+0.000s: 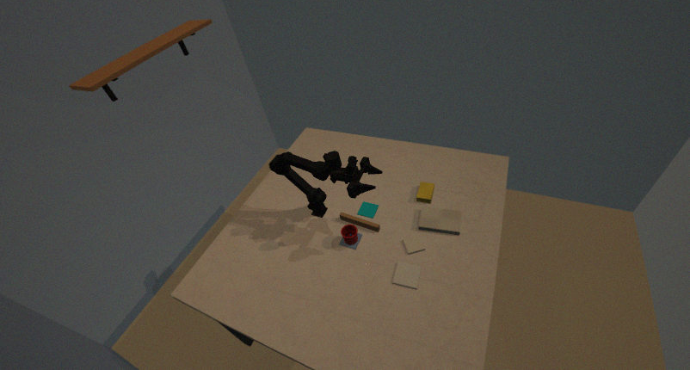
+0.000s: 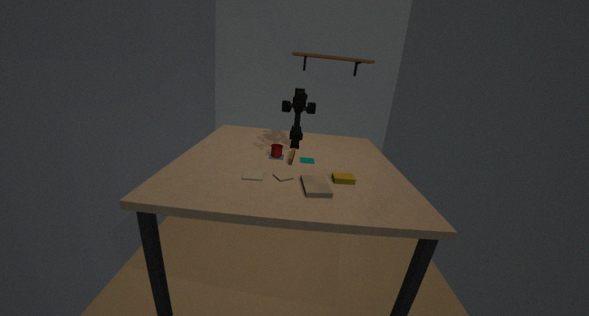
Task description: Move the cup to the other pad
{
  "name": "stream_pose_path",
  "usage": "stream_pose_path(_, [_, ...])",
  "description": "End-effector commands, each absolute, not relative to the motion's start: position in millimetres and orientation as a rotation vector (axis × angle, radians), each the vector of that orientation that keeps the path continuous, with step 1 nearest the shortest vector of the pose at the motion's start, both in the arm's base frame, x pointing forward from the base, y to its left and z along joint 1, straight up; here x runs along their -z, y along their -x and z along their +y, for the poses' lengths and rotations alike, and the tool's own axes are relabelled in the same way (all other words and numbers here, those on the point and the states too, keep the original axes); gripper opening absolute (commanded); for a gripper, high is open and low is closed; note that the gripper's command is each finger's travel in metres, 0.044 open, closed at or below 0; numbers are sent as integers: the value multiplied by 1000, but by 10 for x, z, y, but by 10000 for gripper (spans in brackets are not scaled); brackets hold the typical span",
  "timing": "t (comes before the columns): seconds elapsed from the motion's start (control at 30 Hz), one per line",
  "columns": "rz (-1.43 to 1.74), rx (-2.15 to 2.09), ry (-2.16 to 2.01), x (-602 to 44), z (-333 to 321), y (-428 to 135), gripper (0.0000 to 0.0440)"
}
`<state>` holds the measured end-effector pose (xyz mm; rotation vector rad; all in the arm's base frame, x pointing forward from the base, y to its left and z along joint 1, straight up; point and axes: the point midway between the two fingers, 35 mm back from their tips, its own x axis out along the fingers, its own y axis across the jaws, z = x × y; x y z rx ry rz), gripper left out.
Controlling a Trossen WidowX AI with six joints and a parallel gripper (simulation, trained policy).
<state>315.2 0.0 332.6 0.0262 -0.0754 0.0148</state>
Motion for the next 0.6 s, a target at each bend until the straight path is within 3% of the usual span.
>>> stream_pose_path(0.0, [-69, -10, -31, -3318, -6, -3151, 374])
stream_pose_path(0.4, [64, 30, -107, -3135, -11, -3138, 64])
stream_pose_path(0.57, [141, 24, -145, -3054, 43, -3139, 40])
